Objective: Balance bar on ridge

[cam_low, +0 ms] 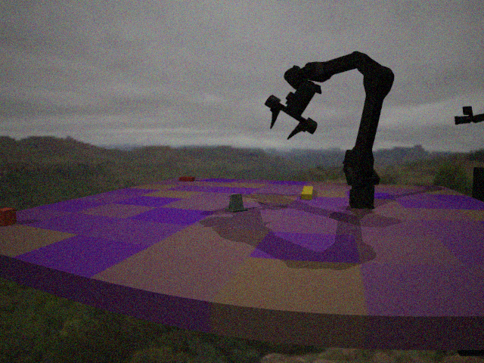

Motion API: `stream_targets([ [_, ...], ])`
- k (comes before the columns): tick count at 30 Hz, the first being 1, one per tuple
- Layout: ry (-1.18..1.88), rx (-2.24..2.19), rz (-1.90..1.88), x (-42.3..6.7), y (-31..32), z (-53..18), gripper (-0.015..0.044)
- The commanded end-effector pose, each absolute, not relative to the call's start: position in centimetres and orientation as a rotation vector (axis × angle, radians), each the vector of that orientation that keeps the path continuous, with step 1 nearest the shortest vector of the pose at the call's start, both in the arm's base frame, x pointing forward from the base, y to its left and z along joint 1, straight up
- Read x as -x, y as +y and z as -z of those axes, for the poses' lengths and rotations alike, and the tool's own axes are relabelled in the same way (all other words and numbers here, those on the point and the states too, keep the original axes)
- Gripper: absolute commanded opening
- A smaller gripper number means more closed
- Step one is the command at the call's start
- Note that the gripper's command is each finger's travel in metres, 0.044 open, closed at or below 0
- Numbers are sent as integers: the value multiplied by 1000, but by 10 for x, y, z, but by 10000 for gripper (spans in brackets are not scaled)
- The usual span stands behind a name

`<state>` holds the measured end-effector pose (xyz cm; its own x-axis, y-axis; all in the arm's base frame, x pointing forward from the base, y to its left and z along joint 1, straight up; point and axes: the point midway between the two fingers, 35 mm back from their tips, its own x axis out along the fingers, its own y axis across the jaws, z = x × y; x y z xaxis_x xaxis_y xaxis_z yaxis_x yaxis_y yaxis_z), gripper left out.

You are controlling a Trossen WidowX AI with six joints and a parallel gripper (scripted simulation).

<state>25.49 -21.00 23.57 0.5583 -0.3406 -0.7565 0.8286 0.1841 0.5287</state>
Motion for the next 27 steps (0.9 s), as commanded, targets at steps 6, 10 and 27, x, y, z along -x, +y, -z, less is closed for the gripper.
stream_targets([
  [6, 1024, -1155, 1106, -197, -190, -139, 315],
  [10, 1204, -1165, 1164, -173, -177, -117, 315],
  [27, 1213, -1165, 1167, -173, -177, -81, 315],
])
